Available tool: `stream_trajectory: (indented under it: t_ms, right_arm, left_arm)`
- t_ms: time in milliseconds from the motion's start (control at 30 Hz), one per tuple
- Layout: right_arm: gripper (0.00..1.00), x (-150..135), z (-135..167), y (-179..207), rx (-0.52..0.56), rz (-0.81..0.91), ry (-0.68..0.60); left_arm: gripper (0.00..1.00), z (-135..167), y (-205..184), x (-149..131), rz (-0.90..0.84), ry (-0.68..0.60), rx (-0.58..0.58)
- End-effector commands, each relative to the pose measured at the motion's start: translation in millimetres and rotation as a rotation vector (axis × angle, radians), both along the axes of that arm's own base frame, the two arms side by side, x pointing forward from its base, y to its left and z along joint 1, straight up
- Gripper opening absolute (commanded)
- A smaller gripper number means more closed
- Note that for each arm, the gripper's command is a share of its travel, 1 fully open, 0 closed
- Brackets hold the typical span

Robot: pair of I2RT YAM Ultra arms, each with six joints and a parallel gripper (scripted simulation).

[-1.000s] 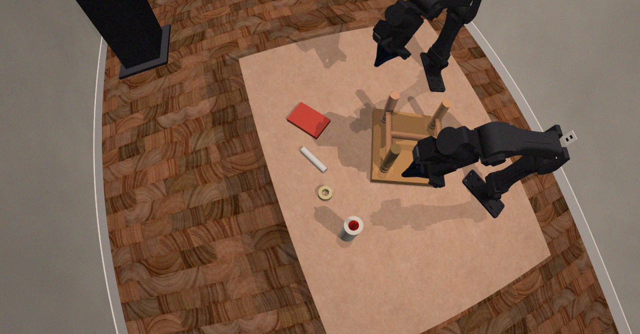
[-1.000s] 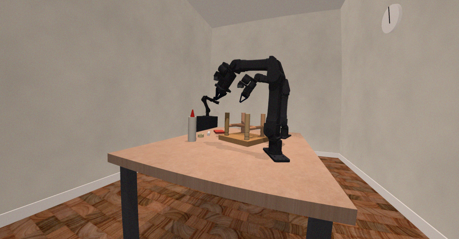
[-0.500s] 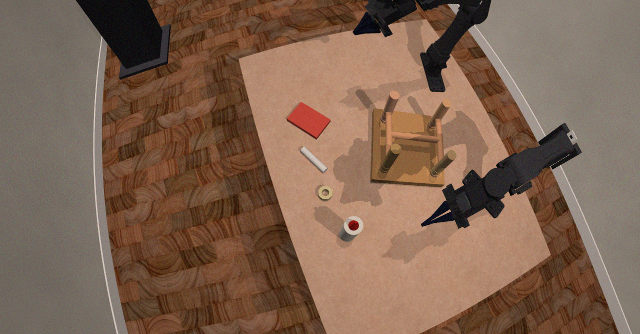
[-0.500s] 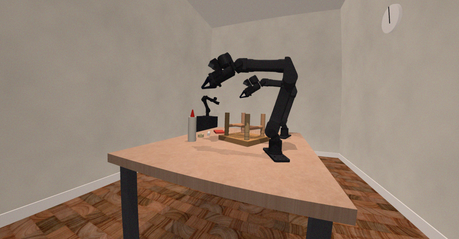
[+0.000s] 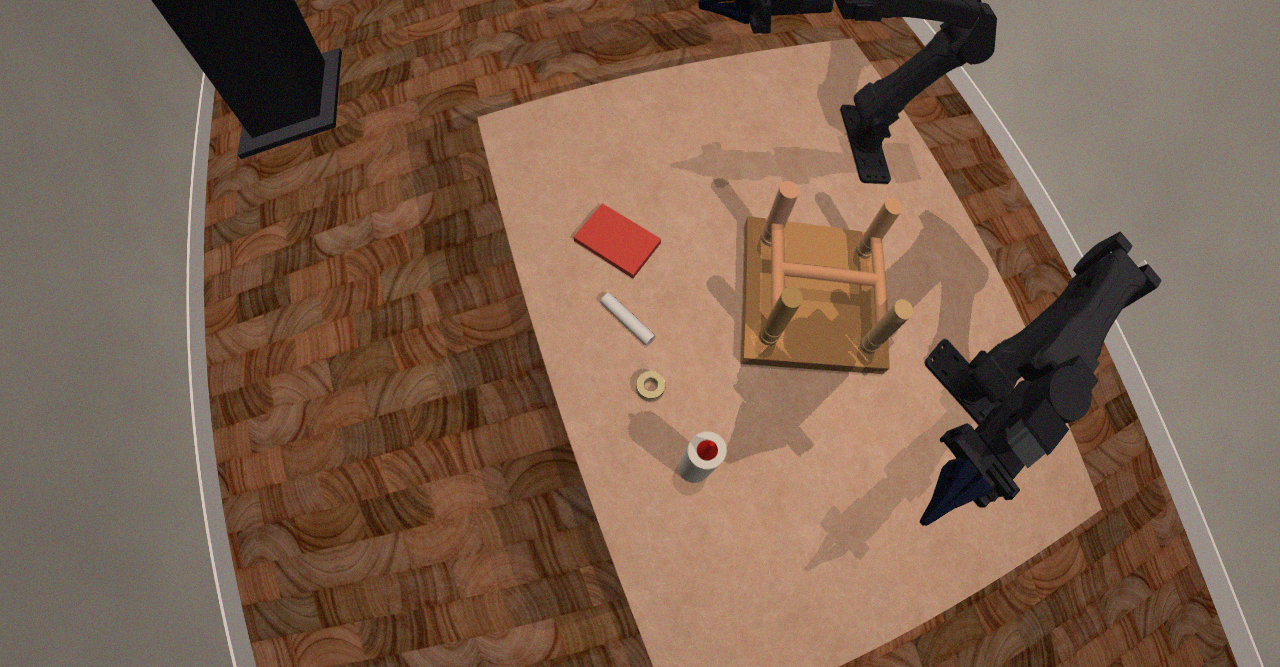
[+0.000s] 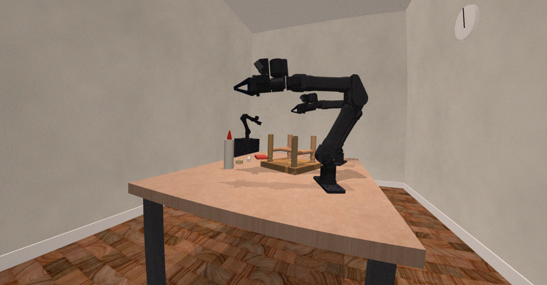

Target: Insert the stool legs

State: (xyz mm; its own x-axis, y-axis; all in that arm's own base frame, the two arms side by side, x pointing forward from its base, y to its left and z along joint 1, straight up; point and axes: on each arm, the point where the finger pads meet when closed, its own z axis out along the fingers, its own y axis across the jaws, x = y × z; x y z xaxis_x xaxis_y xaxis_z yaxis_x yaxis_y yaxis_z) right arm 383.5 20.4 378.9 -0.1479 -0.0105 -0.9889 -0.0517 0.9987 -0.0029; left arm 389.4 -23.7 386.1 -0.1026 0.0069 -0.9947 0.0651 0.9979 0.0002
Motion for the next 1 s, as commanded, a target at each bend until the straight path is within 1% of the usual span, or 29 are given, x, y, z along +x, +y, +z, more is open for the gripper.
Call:
stream_trajectory:
  t_ms: [0, 33, 167, 200, 233, 267, 300, 333, 600, 633, 733, 767, 800, 967]
  right_arm:
    - [0.00, -6.1, 43.2, -13.3, 0.014, -0.027, -0.193]
    - [0.00, -2.6, 38.3, -16.6, 0.014, -0.036, -0.185]
    - [0.00, -7.1, 40.0, -20.4, 0.014, -0.046, -0.197]
    - [0.00, -5.7, 51.5, -17.7, 0.015, -0.039, -0.216]
    - [0.00, -14.6, 67.9, -21.9, 0.014, -0.050, -0.253]
    - [0.00, -4.9, 56.5, -21.9, 0.013, -0.050, -0.215]
    - [0.00, -15.6, 69.2, -25.2, 0.014, -0.070, -0.249]
    - [0.00, -8.3, 61.4, -25.1, 0.013, -0.070, -0.227]
    - [0.00, -15.9, 73.4, -26.4, 0.009, -0.073, -0.265]
    - [0.00, -10.4, 67.5, -26.1, 0.009, -0.071, -0.249]
    - [0.00, -10.1, 67.2, -26.0, 0.009, -0.070, -0.248]
    - [0.00, -10.1, 67.2, -26.0, 0.009, -0.070, -0.248]
    - [0.00, -10.2, 67.4, -26.0, 0.009, -0.070, -0.248]
    - [0.00, -10.2, 67.4, -26.0, 0.009, -0.070, -0.248]
  left_arm:
    - [0.00, 30.7, 16.0, -8.1, 0.032, -0.139, -0.010]
    - [0.00, 33.1, 20.1, -9.7, 0.044, -0.150, -0.012]
    - [0.00, 32.1, 24.9, -11.5, 0.057, -0.153, -0.011]
    - [0.00, 38.1, 22.6, -10.8, 0.052, -0.157, -0.010]
    - [0.00, 47.8, 26.6, -16.2, 0.062, -0.179, -0.012]
    - [0.00, 49.8, 26.3, -16.3, 0.061, -0.175, -0.012]
    - [0.00, 46.9, 29.4, -17.5, 0.078, -0.159, -0.012]
    - [0.00, 46.1, 29.4, -16.7, 0.078, -0.156, -0.012]
    - [0.00, 45.6, 31.2, -16.9, 0.085, -0.153, -0.010]
    - [0.00, 45.6, 31.0, -16.9, 0.084, -0.153, -0.010]
    - [0.00, 45.6, 29.3, -16.9, 0.079, -0.153, -0.010]
    - [0.00, 36.6, 25.3, -12.3, 0.067, -0.132, -0.008]
    - [0.00, 45.6, 26.5, -16.8, 0.070, -0.153, -0.010]
    - [0.00, 45.6, 26.5, -16.8, 0.070, -0.153, -0.010]
